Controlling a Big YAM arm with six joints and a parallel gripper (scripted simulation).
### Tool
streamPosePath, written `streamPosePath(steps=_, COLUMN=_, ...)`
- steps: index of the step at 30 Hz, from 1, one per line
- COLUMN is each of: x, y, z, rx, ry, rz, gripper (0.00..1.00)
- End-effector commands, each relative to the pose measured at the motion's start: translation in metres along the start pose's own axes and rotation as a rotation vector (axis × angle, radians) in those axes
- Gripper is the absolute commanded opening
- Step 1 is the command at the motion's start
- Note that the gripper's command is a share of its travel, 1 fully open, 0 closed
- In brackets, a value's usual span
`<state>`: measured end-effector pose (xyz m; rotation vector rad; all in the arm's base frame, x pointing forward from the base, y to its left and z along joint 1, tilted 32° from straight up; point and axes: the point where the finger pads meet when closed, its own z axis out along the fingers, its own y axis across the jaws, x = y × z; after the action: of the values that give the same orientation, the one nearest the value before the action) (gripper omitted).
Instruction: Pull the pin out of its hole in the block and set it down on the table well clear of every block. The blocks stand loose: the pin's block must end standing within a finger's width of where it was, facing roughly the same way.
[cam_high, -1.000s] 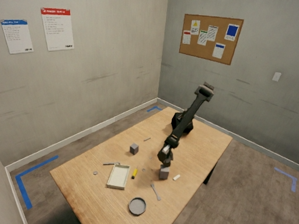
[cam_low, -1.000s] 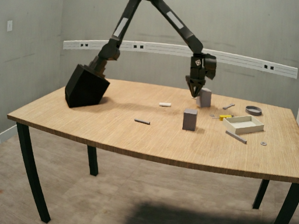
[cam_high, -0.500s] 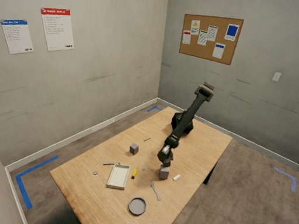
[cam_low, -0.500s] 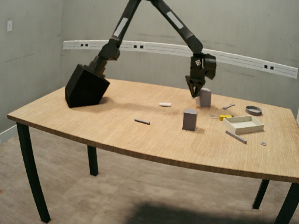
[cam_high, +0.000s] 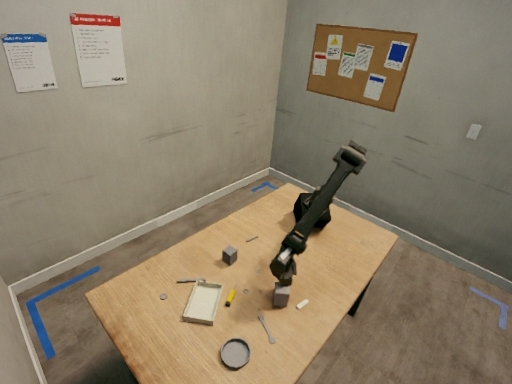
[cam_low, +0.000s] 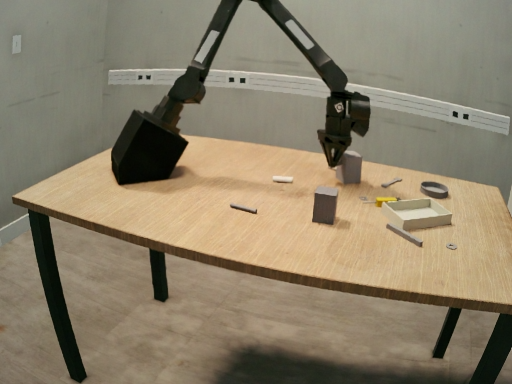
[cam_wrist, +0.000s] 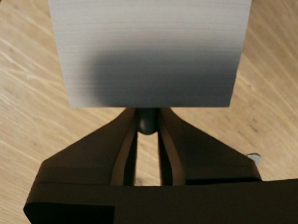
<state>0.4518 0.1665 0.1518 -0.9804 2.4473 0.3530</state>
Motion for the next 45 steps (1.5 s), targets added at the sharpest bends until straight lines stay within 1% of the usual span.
streamPosePath(steps=1, x=0.0147, y=0.0032, z=0.0072, rx=-0.01, ry=0.047, rz=0.002, gripper=0.0)
streamPosePath(steps=4, x=0.0148, y=0.0031, z=0.0071, rx=-0.01, ry=0.049, rz=0.001, gripper=0.0)
streamPosePath(steps=10, x=0.0153, y=0.003, z=0.0059, rx=-0.01, ry=0.074, rz=-0.003, gripper=0.0)
streamPosePath(steps=24, x=0.0138, y=0.0031, z=0.0057, rx=-0.01, ry=0.082, rz=-0.007, gripper=0.0)
streamPosePath(steps=45, x=0.0121, y=0.0031, z=0.0054, rx=-0.009, ry=0.08, rz=-0.014, gripper=0.0)
